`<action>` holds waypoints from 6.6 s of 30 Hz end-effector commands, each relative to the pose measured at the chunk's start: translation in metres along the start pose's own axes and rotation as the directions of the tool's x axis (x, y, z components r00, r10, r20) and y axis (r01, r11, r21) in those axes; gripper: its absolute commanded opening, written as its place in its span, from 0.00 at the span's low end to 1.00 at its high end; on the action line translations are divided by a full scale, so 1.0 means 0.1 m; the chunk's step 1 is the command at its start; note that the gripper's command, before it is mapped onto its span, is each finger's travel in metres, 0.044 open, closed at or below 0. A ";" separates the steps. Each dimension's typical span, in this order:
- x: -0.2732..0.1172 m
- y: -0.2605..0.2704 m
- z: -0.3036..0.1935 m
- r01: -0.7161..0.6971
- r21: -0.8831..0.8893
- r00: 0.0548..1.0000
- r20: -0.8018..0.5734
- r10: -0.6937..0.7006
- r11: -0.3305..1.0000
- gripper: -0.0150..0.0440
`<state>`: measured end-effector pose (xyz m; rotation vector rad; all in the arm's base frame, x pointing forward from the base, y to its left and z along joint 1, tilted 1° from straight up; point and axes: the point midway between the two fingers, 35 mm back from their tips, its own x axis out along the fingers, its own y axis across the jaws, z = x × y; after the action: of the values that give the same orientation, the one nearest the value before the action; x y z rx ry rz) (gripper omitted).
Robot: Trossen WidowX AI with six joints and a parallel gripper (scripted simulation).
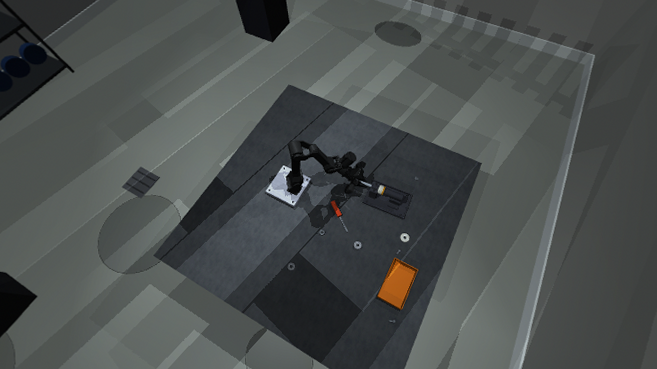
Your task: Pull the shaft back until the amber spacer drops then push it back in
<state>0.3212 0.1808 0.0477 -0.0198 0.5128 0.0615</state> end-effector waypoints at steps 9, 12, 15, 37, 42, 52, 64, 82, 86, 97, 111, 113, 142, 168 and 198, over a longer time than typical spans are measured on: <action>-0.01 -0.01 -0.01 0.004 0.002 1.000 0.000 -0.004 1.000 0.25; -0.02 -0.01 -0.01 0.004 0.002 1.000 0.000 -0.004 1.000 0.25; -0.02 -0.01 -0.01 0.004 0.002 1.000 0.000 -0.004 1.000 0.25; -0.04 -0.01 -0.02 0.004 0.002 1.000 0.000 -0.004 1.000 0.25; -0.04 -0.01 -0.03 0.004 0.002 1.000 0.000 -0.004 1.000 0.25; -0.05 -0.01 -0.03 0.004 0.002 1.000 0.000 -0.004 1.000 0.25; -0.06 -0.01 -0.04 0.004 0.002 1.000 -0.001 -0.004 1.000 0.25; -0.08 -0.01 -0.05 0.004 0.002 1.000 -0.001 -0.003 1.000 0.25; -0.08 -0.01 -0.05 0.004 0.002 1.000 -0.001 -0.003 1.000 0.25; -0.09 -0.01 -0.06 0.003 0.002 1.000 -0.001 -0.003 1.000 0.25; -0.10 -0.01 -0.06 0.003 0.002 1.000 -0.001 -0.003 1.000 0.25; -0.11 -0.01 -0.07 0.003 0.002 1.000 -0.001 -0.003 1.000 0.25; -0.11 0.00 -0.07 0.000 0.000 1.000 -0.001 0.000 1.000 0.25; -0.04 0.00 -0.02 0.003 0.002 1.000 0.000 -0.003 1.000 0.25; 0.06 0.00 0.04 0.004 0.002 1.000 0.001 -0.004 1.000 0.25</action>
<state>0.3255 0.1810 0.0475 -0.0184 0.5134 0.0570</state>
